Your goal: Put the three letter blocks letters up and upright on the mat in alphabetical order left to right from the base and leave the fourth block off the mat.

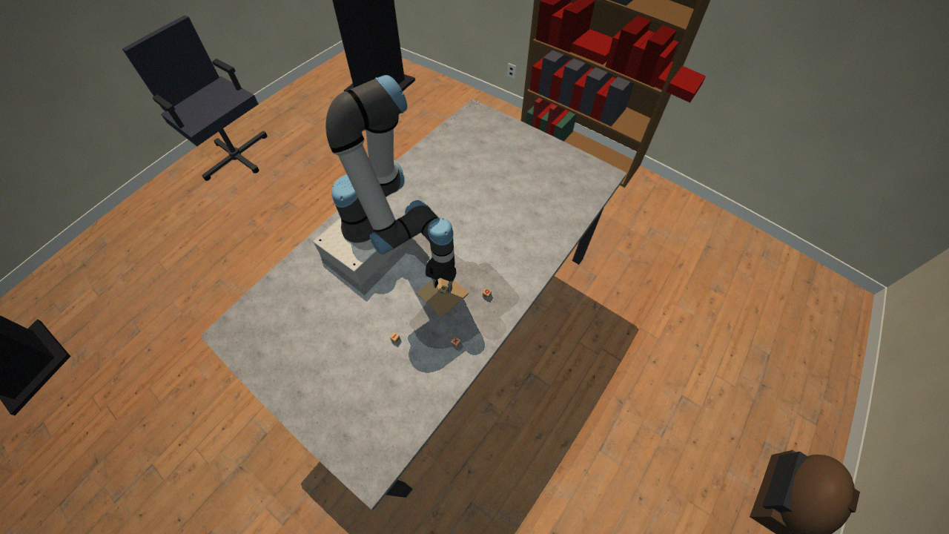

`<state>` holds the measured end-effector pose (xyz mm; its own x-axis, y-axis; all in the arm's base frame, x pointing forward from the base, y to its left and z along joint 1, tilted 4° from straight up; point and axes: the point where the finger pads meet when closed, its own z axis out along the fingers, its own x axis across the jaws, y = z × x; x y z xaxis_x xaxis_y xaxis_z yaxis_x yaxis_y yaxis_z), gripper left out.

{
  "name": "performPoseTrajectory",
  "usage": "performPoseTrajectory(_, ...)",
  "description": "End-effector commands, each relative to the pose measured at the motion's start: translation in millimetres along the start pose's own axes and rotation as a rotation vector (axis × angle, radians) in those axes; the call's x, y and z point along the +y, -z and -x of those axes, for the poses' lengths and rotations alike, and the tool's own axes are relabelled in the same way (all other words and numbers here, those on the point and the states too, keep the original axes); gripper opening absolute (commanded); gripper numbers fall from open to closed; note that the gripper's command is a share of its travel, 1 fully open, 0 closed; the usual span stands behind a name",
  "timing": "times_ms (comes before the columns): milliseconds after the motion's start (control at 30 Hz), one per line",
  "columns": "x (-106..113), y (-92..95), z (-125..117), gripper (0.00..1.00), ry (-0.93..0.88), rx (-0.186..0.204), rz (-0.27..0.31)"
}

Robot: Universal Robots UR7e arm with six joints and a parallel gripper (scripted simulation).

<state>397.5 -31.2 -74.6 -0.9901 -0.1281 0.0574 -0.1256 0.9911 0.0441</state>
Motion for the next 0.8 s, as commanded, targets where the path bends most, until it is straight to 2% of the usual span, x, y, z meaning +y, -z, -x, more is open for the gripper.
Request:
performPoseTrajectory(0, 1.7, -11.0, -1.0, 1.0, 0.001, 0.001, 0.001)
performPoseTrajectory(267, 1.7, -23.1, -1.0, 1.0, 0.001, 0.001, 0.001)
performPoseTrajectory(767, 0.9, -23.6, 0.6, 1.0, 0.001, -0.002, -0.001)
